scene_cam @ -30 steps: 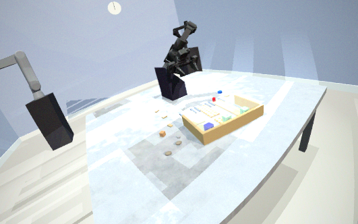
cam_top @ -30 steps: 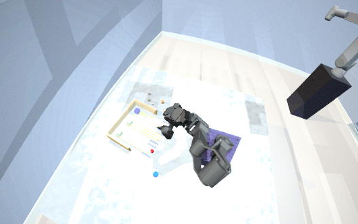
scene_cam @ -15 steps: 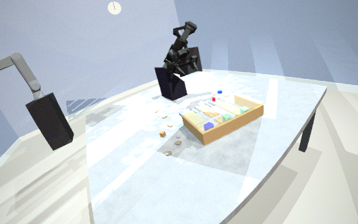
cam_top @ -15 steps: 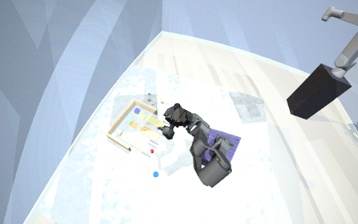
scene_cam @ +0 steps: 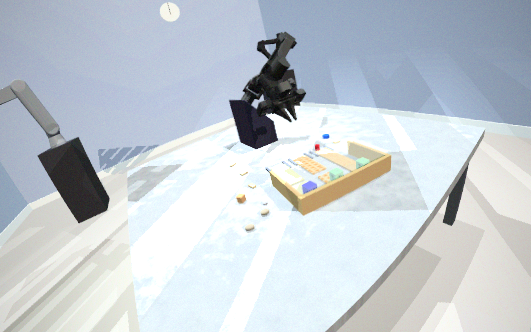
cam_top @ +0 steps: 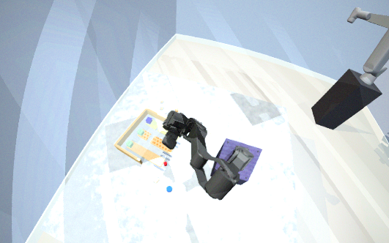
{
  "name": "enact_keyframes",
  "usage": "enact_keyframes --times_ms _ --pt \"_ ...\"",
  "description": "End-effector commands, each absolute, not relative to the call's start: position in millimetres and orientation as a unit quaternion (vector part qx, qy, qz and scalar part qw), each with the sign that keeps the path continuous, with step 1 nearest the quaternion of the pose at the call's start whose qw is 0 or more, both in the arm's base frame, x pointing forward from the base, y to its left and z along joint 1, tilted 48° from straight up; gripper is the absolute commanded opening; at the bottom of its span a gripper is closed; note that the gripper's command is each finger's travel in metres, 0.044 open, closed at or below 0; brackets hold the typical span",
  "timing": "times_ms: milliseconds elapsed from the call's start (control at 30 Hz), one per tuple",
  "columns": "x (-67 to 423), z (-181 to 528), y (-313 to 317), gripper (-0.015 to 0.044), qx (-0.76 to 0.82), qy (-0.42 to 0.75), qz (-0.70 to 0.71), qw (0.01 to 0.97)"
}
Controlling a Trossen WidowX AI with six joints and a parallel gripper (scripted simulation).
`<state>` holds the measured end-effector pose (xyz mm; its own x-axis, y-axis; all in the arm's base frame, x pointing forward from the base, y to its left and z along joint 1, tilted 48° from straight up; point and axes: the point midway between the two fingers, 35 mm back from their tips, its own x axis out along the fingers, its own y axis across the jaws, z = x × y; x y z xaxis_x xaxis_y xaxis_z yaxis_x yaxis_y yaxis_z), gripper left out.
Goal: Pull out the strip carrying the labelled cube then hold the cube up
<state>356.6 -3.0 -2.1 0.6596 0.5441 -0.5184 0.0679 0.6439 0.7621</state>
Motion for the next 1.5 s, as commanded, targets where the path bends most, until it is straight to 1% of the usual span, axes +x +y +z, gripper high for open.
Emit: enact_keyframes --times_ms 0,100,533,1033,1467 --pt "391 -3 47 0.0 0.379 0.51 0.193 0.748" --pt "397 3 66 0.0 0.371 0.55 0.205 0.72" --pt "400 27 120 0.0 0.341 0.648 0.232 0.64" --pt "400 27 121 0.0 0.34 0.65 0.232 0.638" --pt "402 14 137 0.0 0.34 0.651 0.232 0.638"
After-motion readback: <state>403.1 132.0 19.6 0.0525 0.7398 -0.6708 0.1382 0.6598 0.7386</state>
